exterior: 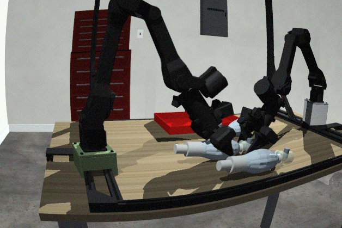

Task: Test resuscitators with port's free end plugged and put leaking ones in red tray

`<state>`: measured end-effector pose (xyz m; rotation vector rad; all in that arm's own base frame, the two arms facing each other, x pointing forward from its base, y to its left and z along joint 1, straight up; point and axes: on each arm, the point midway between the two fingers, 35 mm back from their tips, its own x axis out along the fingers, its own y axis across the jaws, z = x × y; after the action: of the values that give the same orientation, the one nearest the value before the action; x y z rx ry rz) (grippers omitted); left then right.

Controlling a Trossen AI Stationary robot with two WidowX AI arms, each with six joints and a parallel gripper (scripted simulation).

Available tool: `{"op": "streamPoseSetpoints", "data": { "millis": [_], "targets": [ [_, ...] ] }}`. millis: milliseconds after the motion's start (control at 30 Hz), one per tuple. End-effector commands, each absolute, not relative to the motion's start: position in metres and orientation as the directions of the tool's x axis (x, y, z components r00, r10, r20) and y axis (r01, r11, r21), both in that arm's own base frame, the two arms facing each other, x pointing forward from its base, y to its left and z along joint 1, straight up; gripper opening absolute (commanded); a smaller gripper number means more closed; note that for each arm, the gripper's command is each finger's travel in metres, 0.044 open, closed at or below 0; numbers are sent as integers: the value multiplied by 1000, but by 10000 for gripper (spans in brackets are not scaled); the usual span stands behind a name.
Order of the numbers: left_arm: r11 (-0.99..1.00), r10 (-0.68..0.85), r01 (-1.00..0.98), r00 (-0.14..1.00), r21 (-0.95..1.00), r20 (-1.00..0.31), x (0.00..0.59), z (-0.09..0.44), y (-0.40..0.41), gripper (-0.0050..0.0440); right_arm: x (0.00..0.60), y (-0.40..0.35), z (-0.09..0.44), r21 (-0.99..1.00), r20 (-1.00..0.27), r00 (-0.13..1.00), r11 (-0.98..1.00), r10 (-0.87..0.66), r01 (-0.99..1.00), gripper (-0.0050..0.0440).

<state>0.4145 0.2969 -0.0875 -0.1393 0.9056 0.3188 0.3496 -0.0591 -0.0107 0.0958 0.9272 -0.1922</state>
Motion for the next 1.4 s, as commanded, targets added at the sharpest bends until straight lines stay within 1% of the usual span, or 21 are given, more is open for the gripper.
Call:
{"op": "streamPoseSetpoints", "data": {
  "millis": [0,1000,1033,1367],
  "targets": [
    [944,213,-329,576,14,-790,416,-87,296,0,350,-59,-10,2,-801,586,979,-122,206,440],
    [945,212,-328,574,15,-791,415,-88,296,0,350,-59,-10,2,-801,586,979,-122,206,440],
    [944,212,-329,574,15,-791,415,-88,296,440,349,-59,-10,1,-802,585,979,-122,206,440],
    [944,212,-329,574,15,-791,415,-88,296,440,349,-59,-10,1,-802,585,979,-122,206,440]
  ]
}}
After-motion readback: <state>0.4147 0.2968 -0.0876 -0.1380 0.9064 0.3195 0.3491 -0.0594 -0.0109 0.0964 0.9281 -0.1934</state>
